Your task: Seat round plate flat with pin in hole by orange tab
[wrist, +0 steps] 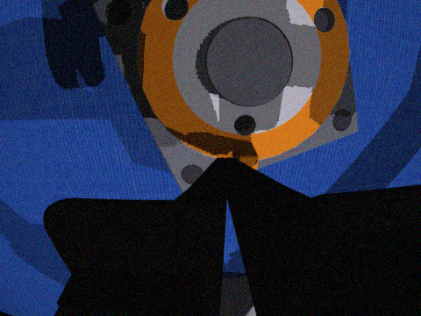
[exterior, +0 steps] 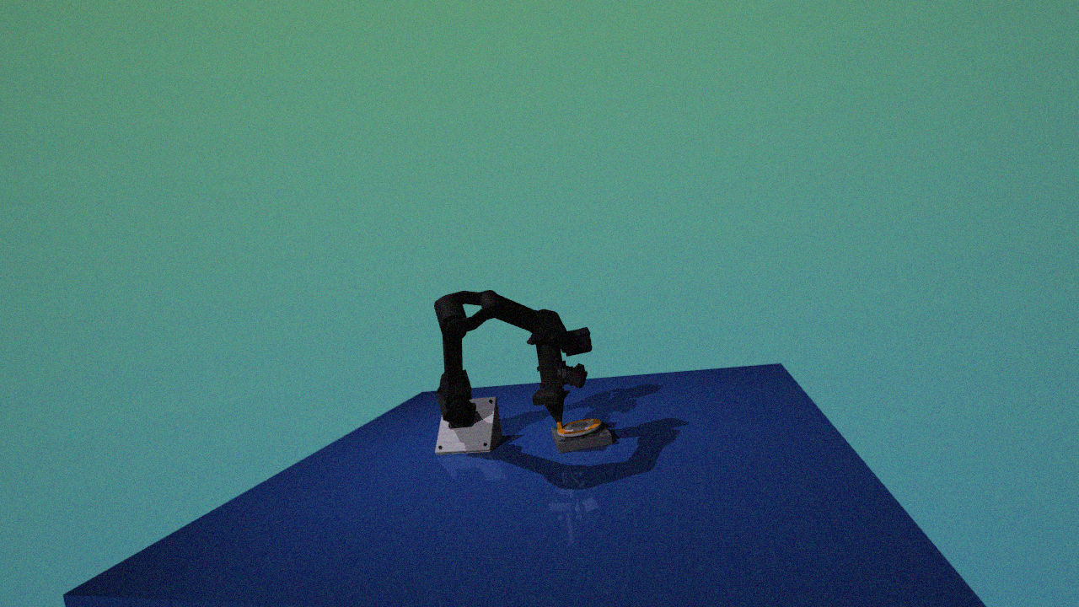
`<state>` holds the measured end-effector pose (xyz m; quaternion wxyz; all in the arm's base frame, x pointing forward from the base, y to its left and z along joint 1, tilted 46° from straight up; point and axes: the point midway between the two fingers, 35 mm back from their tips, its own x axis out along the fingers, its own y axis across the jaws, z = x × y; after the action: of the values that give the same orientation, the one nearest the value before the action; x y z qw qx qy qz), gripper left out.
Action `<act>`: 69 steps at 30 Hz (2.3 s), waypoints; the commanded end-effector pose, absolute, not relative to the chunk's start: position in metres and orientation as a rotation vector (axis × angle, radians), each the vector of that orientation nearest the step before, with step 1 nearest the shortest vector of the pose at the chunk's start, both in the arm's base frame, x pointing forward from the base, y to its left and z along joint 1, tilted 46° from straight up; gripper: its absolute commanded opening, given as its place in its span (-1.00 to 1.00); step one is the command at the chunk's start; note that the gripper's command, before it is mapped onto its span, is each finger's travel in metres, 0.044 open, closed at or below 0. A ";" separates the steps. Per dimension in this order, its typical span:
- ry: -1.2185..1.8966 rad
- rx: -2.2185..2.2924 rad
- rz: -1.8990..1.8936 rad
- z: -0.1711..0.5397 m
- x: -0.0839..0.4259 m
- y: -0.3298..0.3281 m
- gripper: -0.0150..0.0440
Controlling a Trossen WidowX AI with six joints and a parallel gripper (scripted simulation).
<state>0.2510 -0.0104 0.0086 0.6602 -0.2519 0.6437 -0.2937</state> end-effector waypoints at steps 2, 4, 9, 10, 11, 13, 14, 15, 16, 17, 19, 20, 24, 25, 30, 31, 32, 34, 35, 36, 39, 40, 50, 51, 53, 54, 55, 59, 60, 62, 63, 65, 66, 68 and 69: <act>1.464 -0.578 -0.672 0.011 0.248 -0.016 -0.49; 1.464 -0.578 -0.672 0.013 0.248 -0.018 -0.49; 1.464 -0.578 -0.672 0.016 0.247 -0.020 -0.49; 1.464 -0.578 -0.672 0.016 0.247 -0.021 -0.49; 1.464 -0.578 -0.672 0.017 0.247 -0.022 -0.49; 1.464 -0.579 -0.672 0.018 0.247 -0.023 -0.49; 1.464 -0.579 -0.672 0.019 0.247 -0.023 -0.49; 1.464 -0.579 -0.672 0.019 0.247 -0.024 -0.49; 1.464 -0.579 -0.672 0.020 0.247 -0.025 -0.49; 1.464 -0.579 -0.672 0.021 0.248 -0.025 -0.49; 1.464 -0.579 -0.672 0.022 0.248 -0.027 -0.49; 1.464 -0.579 -0.672 0.023 0.248 -0.027 -0.49; 1.464 -0.579 -0.673 0.026 0.249 -0.031 -0.49; 1.464 -0.579 -0.673 0.027 0.249 -0.031 -0.49; 1.464 -0.579 -0.673 0.031 0.252 -0.035 -0.49; 1.464 -0.579 -0.673 0.032 0.252 -0.036 -0.49; 1.464 -0.579 -0.673 0.033 0.253 -0.037 -0.49; 1.463 -0.579 -0.673 0.035 0.254 -0.038 -0.49; 1.463 -0.579 -0.673 0.036 0.255 -0.039 -0.49; 1.463 -0.579 -0.673 0.037 0.256 -0.040 -0.49; 1.463 -0.579 -0.673 0.039 0.258 -0.042 -0.49; 1.463 -0.579 -0.673 0.040 0.259 -0.043 -0.49; 1.462 -0.580 -0.674 0.050 0.271 -0.051 -0.49; 1.462 -0.580 -0.674 0.051 0.272 -0.051 -0.49; 1.462 -0.580 -0.674 0.052 0.275 -0.051 -0.49; 1.462 -0.580 -0.674 0.053 0.276 -0.052 -0.49; 1.462 -0.580 -0.674 0.053 0.277 -0.052 -0.49; 1.462 -0.580 -0.674 0.056 0.281 -0.052 -0.49; 1.462 -0.579 -0.674 0.056 0.282 -0.052 -0.49; 1.462 -0.579 -0.674 0.057 0.284 -0.052 -0.49; 1.462 -0.579 -0.674 0.057 0.285 -0.053 -0.49; 1.462 -0.579 -0.674 0.058 0.288 -0.053 -0.49; 1.461 -0.579 -0.674 0.058 0.289 -0.053 -0.49; 1.461 -0.579 -0.674 0.059 0.291 -0.053 -0.49; 1.461 -0.579 -0.674 0.059 0.292 -0.053 -0.49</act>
<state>0.2883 -0.0524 0.0585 0.6575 -0.2528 0.6442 -0.2978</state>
